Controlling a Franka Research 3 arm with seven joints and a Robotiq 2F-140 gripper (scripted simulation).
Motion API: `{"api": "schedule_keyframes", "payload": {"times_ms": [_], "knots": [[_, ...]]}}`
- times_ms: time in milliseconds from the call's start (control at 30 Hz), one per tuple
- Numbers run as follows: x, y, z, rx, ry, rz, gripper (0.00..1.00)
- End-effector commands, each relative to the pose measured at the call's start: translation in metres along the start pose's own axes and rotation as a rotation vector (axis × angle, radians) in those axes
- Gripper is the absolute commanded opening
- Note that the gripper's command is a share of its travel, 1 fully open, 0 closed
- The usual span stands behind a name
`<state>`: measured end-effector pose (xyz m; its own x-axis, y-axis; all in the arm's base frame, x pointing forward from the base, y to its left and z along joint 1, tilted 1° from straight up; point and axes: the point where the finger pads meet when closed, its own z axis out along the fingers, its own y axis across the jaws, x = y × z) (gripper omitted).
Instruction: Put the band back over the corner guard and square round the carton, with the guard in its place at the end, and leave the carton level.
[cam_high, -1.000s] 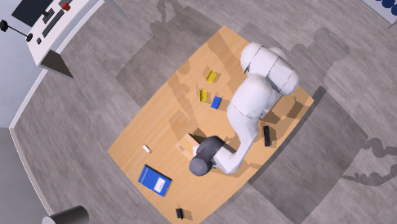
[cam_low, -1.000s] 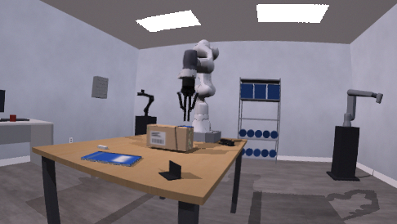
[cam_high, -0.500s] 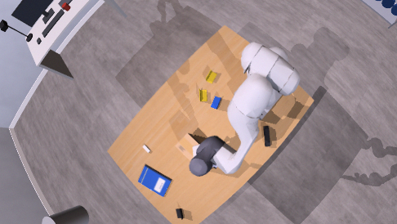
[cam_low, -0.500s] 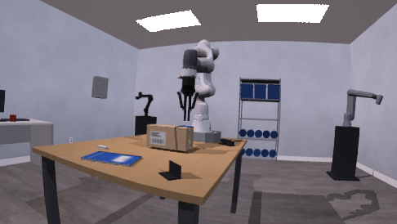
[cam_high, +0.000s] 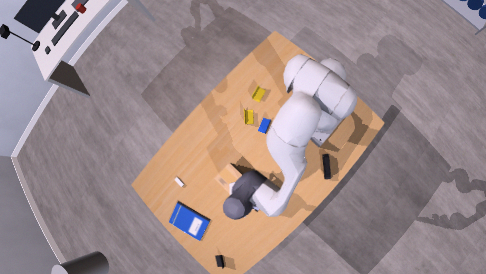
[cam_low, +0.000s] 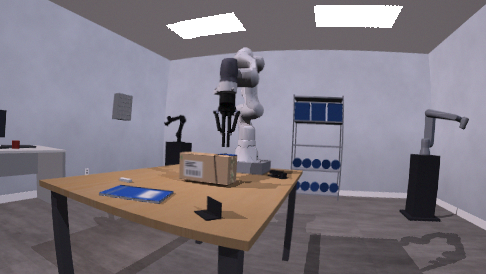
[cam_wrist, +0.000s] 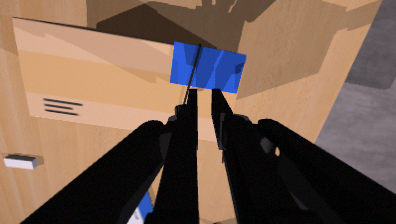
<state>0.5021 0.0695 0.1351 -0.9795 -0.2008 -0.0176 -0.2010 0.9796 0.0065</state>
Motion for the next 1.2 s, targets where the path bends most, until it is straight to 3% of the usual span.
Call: {"api": "schedule_keyframes", "payload": {"times_ms": [0,1167], "knots": [[-0.0439,-0.0282,0.0071,0.023,0.017,0.253,0.18],[-0.0499,-0.0321,0.0082,0.024,0.017,0.278,0.18]]}}
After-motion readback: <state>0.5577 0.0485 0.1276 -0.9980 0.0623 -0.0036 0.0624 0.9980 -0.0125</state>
